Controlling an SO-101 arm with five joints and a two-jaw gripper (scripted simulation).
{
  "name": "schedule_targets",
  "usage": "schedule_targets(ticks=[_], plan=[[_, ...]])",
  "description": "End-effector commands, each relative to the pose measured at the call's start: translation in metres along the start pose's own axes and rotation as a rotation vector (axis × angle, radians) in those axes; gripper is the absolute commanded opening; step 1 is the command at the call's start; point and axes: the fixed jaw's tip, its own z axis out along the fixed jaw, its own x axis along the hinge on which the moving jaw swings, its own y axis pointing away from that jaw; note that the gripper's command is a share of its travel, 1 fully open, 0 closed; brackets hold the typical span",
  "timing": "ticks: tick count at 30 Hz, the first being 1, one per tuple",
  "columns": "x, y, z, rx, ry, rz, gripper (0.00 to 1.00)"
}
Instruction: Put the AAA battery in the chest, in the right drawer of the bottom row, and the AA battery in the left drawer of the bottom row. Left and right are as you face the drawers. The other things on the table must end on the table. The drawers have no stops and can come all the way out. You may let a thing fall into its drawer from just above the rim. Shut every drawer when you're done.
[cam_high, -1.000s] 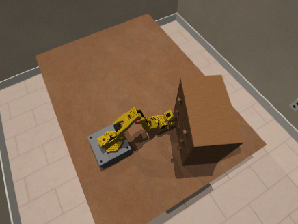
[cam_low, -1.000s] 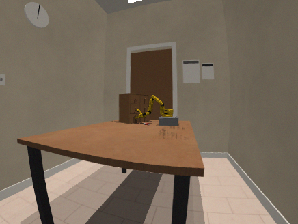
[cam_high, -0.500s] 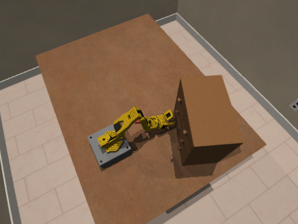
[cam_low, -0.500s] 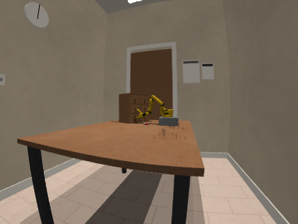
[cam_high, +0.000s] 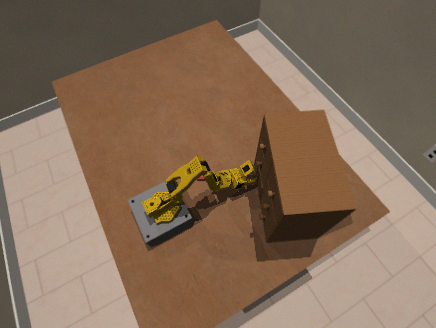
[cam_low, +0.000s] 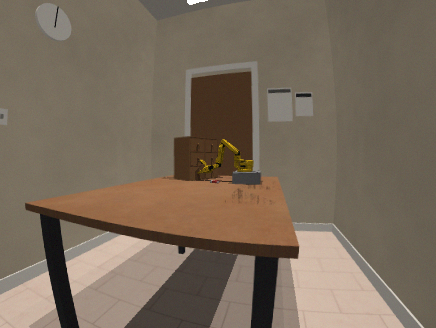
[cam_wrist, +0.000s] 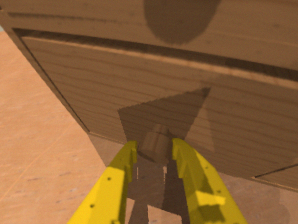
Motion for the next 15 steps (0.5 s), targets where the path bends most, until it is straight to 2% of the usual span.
schedule_targets(ticks=[1,15], plan=[[-0.0012,-0.0004,-0.0001,0.002,-0.004,0.0,0.12],[-0.0012,-0.0004,-0.0001,0.002,-0.004,0.0,0.21]])
